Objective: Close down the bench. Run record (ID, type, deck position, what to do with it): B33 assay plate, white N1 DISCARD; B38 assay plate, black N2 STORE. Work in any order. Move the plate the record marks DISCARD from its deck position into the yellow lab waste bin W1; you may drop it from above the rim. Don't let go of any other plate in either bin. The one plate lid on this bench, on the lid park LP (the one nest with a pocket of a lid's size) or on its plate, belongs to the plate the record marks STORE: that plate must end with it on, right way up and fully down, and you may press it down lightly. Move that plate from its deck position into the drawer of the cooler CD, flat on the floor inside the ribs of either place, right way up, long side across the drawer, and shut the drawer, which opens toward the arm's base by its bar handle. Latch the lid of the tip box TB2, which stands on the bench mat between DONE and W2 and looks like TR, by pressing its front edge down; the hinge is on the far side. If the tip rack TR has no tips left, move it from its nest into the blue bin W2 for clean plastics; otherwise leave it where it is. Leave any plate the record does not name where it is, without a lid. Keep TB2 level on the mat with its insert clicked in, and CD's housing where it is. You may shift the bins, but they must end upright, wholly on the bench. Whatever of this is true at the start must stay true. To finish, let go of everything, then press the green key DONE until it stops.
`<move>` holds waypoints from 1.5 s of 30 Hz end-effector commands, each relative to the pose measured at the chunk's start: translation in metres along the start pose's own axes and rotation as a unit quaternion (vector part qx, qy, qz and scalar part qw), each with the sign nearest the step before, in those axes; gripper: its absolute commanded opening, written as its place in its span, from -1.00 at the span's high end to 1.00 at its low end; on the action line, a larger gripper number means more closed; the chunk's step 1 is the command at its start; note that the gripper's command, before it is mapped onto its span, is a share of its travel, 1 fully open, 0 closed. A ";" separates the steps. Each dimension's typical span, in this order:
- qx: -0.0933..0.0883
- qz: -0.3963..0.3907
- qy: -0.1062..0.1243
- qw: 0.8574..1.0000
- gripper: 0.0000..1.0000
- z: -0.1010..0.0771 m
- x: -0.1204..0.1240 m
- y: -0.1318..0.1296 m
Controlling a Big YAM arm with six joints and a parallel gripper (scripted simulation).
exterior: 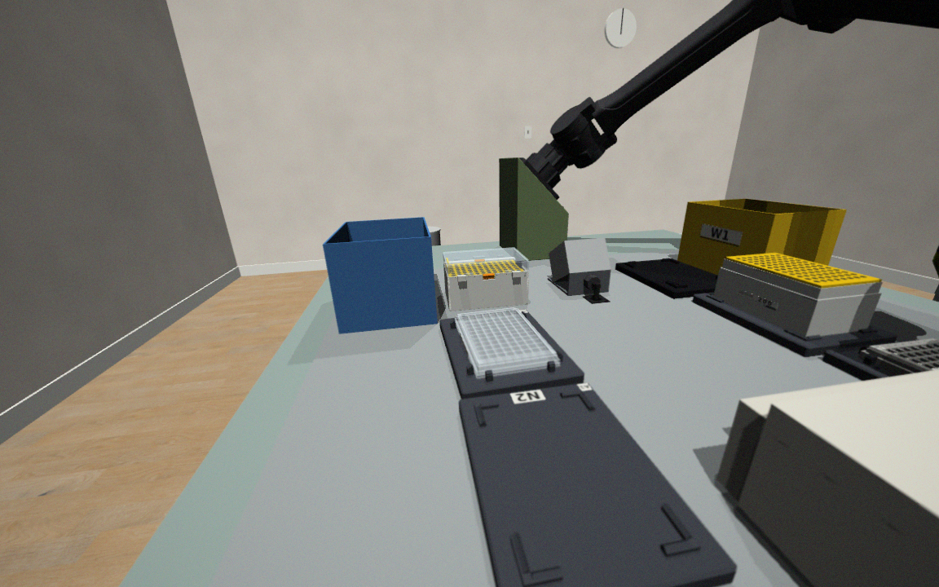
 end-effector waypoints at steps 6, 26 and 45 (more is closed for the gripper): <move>0.001 0.007 -0.002 1.000 -1.00 0.011 -0.001 -0.005; -0.002 0.008 -0.016 1.000 -1.00 0.003 -0.005 -0.003; -0.002 0.007 -0.015 1.000 -1.00 0.003 -0.004 -0.002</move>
Point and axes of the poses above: the point where the finger pads meet when closed, its own z axis out along the fingers, its own y axis across the jaws, x = y × z, the point moved 2 cm from there along -z, back along the fingers, and after that the axes turned 8 degrees about z, right-handed, at the moved point
